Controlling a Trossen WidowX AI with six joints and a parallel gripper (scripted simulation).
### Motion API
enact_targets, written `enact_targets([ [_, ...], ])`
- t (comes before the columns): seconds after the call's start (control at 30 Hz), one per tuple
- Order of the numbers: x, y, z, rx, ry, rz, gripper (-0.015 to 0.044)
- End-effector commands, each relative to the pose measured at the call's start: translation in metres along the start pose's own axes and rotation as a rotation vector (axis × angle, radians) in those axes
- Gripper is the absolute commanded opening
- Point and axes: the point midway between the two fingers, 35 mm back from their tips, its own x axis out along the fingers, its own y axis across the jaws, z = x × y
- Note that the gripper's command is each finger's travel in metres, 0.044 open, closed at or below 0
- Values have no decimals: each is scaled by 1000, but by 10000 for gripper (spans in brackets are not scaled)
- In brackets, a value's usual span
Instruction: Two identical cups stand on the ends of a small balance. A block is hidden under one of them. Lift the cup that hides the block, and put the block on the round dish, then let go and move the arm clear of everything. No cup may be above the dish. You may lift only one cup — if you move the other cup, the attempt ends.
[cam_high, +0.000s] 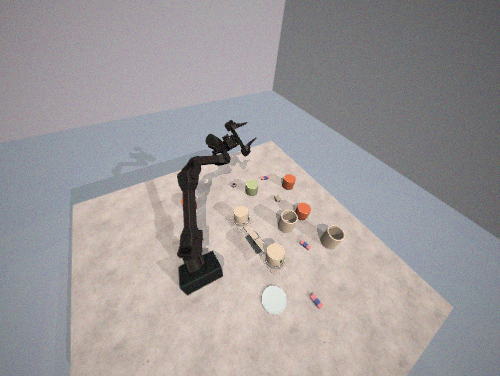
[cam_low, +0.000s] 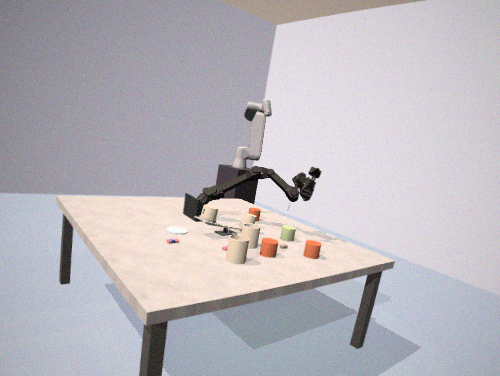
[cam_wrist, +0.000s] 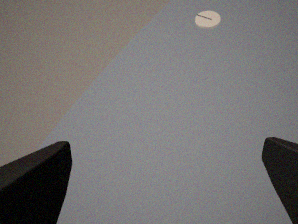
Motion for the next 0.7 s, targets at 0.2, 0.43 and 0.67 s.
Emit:
enact_targets([
  [0.2,13,-4,1,-122,15,36,440],
  [0.43,41,-12,5,-352,30,84,440],
  [0.67,71,-22,12,-593,40,113,440],
])
